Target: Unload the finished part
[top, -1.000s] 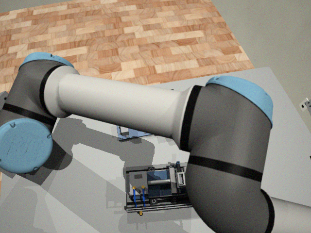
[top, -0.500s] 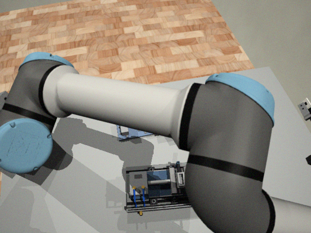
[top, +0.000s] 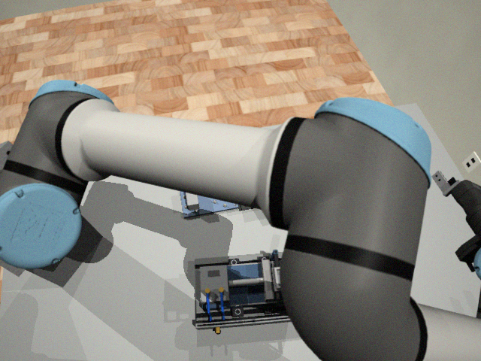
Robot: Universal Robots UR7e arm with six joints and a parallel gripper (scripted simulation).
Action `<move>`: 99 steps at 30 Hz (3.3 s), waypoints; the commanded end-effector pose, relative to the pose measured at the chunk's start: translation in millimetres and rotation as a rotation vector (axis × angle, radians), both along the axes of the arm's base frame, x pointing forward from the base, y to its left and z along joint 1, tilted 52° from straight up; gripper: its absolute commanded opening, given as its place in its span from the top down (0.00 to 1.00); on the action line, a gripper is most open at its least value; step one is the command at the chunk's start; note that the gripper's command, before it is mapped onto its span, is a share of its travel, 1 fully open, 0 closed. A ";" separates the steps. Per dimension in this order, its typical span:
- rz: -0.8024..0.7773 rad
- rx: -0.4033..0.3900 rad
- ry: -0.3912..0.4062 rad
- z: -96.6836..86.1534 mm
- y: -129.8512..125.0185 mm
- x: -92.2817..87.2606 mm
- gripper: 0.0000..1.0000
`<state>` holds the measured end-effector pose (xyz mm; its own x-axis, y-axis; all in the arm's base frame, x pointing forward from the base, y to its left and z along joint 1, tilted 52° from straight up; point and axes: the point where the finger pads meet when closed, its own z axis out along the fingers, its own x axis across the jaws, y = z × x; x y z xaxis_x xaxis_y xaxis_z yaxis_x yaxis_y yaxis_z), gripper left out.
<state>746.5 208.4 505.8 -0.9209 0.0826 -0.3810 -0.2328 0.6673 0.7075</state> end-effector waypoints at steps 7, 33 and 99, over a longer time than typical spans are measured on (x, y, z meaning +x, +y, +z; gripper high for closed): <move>-0.046 -0.208 -0.094 -63.1 -36.8 -5.1 0.00; -0.209 -0.747 -0.279 -193.1 -151.6 -74.4 0.00; -0.451 -1.223 -0.375 -255.4 -253.1 -243.0 1.00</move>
